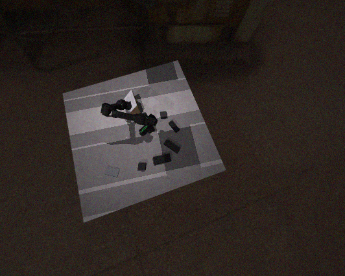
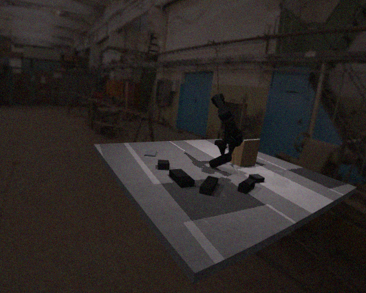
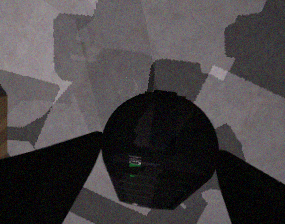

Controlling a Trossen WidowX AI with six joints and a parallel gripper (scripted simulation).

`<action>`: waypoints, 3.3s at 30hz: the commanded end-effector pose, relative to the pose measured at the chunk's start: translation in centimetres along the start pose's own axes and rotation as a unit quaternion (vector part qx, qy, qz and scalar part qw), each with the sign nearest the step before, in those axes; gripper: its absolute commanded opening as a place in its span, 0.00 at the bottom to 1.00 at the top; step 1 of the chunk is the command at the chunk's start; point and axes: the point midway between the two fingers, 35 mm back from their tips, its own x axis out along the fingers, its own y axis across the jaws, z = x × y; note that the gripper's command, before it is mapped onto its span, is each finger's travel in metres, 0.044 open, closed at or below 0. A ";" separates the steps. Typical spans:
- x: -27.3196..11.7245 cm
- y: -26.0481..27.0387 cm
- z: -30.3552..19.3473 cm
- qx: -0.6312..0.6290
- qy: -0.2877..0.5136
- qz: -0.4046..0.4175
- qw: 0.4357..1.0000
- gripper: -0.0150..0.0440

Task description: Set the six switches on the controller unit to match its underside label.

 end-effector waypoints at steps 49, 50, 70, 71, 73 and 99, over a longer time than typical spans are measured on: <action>-2.1 0.0 -3.9 -0.002 -0.049 0.000 0.999 0.82; -2.1 0.0 -4.0 -0.002 -0.050 0.000 0.999 0.82; -2.7 0.0 -5.6 -0.002 -0.071 0.000 0.997 0.82; -2.7 0.0 -5.7 -0.002 -0.072 0.000 0.997 0.82; -2.7 0.0 -5.9 -0.002 -0.074 0.000 0.997 0.82; -3.2 0.0 -8.1 -0.002 -0.100 0.001 0.995 0.82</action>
